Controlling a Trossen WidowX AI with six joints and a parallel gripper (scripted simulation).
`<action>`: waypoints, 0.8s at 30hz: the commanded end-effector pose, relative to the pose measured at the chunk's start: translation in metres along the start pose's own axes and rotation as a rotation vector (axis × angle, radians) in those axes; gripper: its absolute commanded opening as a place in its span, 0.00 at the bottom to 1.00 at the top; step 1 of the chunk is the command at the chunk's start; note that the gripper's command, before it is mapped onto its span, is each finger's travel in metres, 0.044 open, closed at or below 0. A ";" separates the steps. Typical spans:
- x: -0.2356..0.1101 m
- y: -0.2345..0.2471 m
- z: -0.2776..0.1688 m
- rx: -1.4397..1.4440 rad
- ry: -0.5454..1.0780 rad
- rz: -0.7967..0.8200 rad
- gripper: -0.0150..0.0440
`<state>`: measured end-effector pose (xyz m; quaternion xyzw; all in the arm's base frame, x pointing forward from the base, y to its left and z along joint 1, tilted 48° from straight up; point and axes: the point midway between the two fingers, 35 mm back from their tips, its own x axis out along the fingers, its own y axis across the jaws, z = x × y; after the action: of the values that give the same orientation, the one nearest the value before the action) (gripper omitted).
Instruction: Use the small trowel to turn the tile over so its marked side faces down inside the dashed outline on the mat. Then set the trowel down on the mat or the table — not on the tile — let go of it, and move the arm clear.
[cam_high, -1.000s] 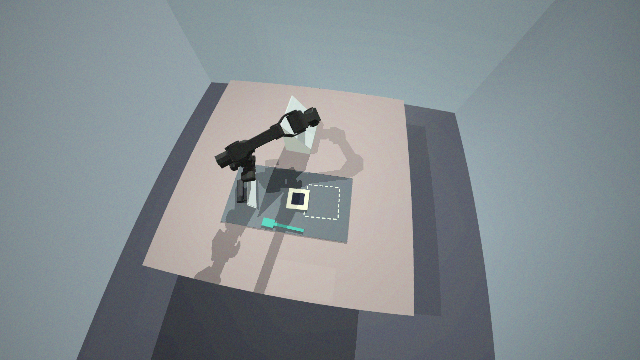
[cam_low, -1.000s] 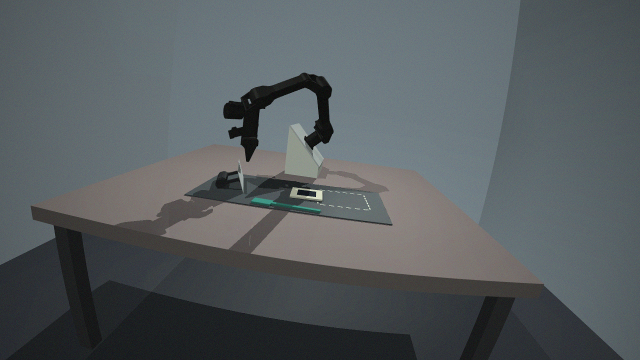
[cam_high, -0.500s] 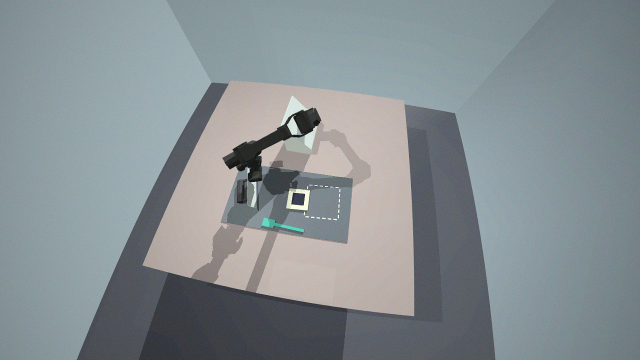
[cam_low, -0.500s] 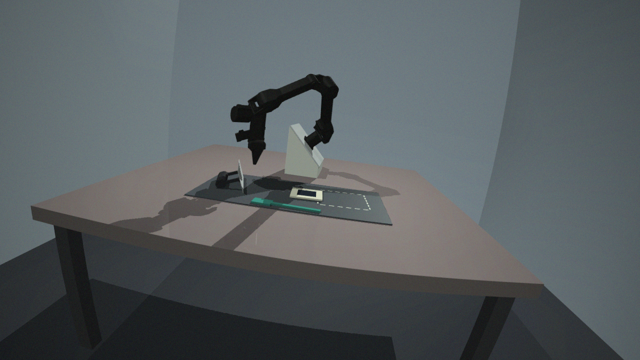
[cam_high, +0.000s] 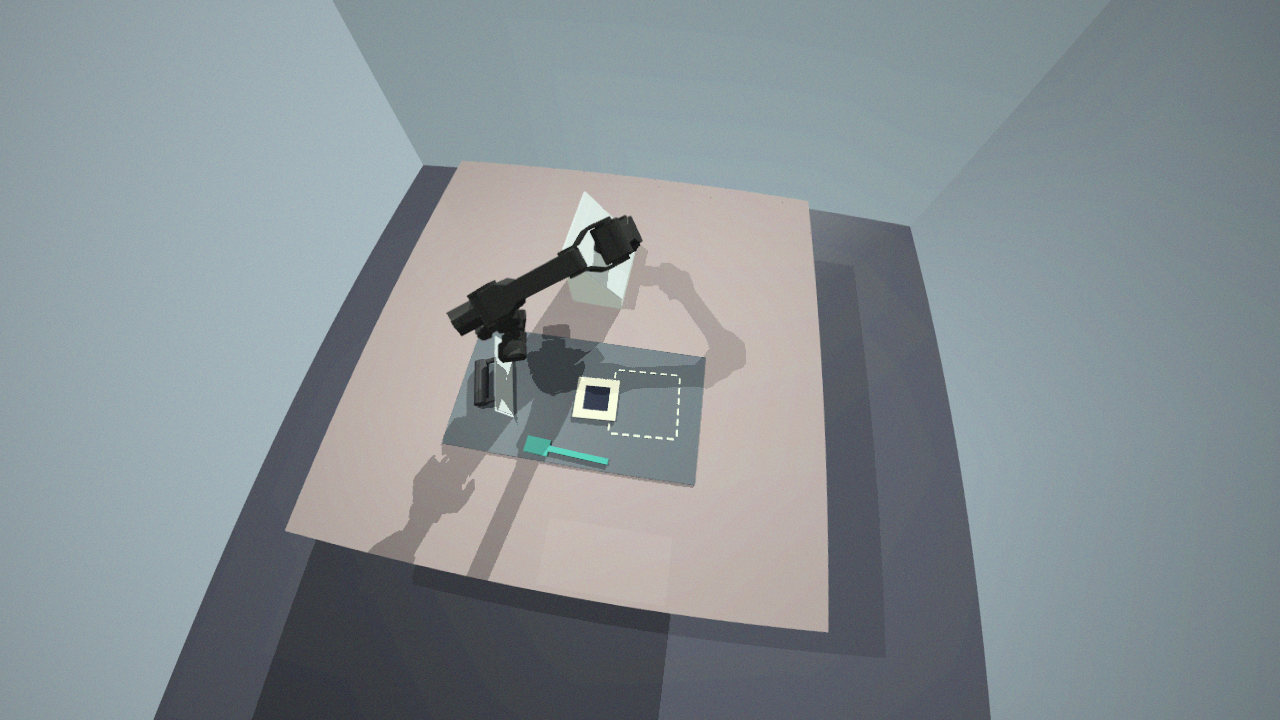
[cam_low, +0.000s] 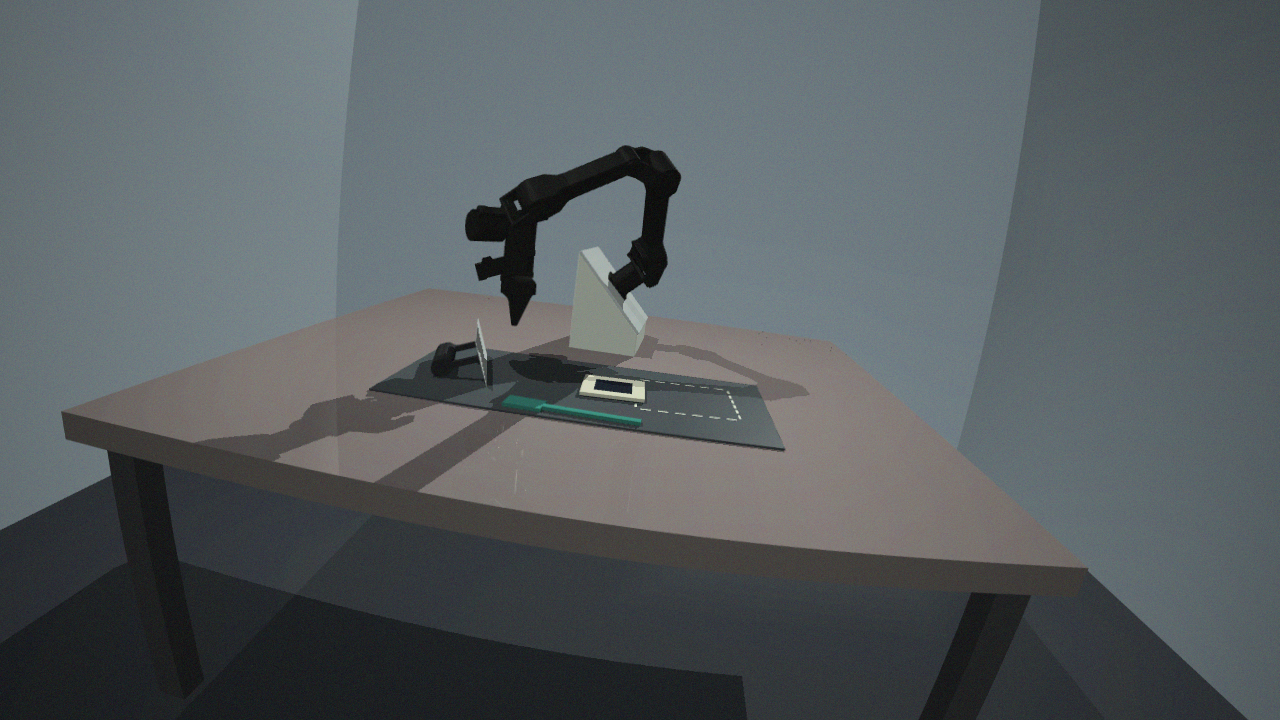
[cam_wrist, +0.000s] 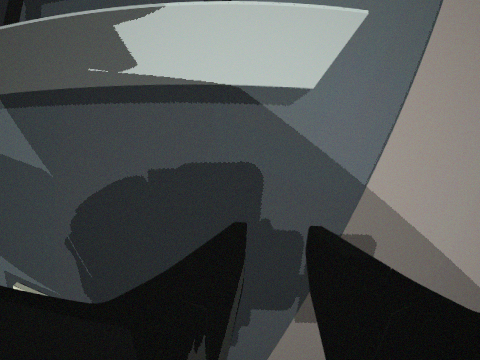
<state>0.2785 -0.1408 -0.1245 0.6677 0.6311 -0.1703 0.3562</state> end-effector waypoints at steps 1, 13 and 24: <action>-0.017 0.001 0.002 -0.009 -0.010 0.004 0.42; -0.020 0.005 0.027 -0.266 -0.015 0.003 0.42; -0.021 0.008 0.062 -0.645 -0.021 -0.001 0.42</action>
<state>0.2974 -0.1963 -0.1415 0.5393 0.6464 0.0051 0.5398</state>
